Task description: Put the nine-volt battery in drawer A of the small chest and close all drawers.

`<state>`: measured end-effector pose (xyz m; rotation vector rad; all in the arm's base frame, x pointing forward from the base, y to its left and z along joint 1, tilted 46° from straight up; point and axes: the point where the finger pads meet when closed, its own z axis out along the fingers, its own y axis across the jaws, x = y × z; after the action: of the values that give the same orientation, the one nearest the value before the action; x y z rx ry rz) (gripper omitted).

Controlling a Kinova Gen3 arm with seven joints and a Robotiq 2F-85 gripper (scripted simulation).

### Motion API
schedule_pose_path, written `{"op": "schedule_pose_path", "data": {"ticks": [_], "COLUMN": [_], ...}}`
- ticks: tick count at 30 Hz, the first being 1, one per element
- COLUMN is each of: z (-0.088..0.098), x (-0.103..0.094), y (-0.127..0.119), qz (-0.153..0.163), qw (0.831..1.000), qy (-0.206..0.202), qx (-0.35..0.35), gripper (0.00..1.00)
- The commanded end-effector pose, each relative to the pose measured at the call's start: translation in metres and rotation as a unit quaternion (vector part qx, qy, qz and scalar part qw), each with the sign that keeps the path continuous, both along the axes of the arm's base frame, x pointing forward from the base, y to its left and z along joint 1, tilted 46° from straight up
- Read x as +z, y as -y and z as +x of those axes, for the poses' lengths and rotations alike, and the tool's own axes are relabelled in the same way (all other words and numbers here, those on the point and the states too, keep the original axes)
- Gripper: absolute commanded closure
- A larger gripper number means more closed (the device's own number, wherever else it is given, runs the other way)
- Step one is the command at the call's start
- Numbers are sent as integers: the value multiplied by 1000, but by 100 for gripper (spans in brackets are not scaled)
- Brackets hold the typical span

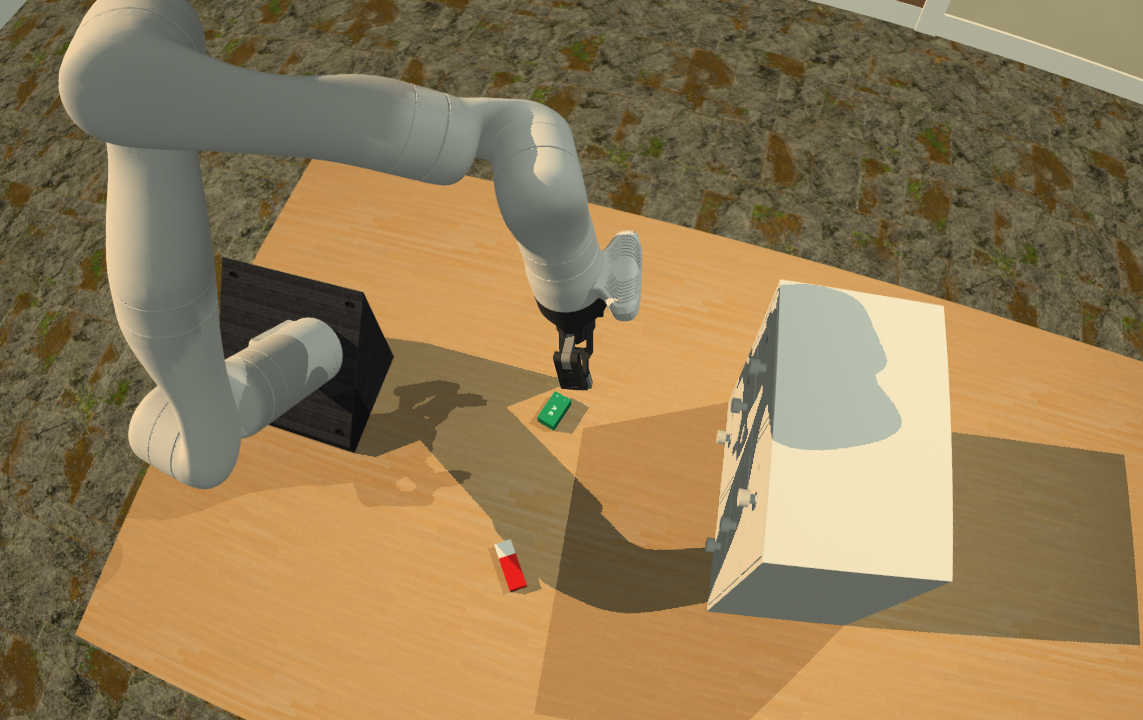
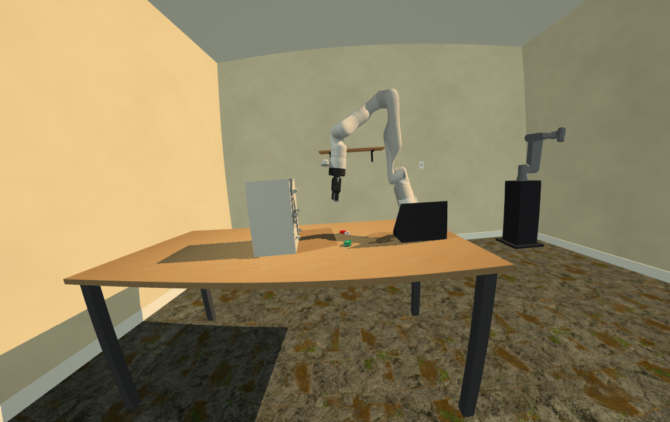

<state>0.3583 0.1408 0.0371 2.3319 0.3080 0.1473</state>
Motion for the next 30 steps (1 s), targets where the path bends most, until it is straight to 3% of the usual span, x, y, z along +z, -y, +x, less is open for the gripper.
{"op": "schedule_pose_path", "data": {"ticks": [1,30], "z": [1,-11], "x": [1,12], "y": [-2,-10], "qz": [1,-10], "qw": [1000,998], "qy": [-2,-45], "qx": [-4,-49], "gripper": [0,0]}}
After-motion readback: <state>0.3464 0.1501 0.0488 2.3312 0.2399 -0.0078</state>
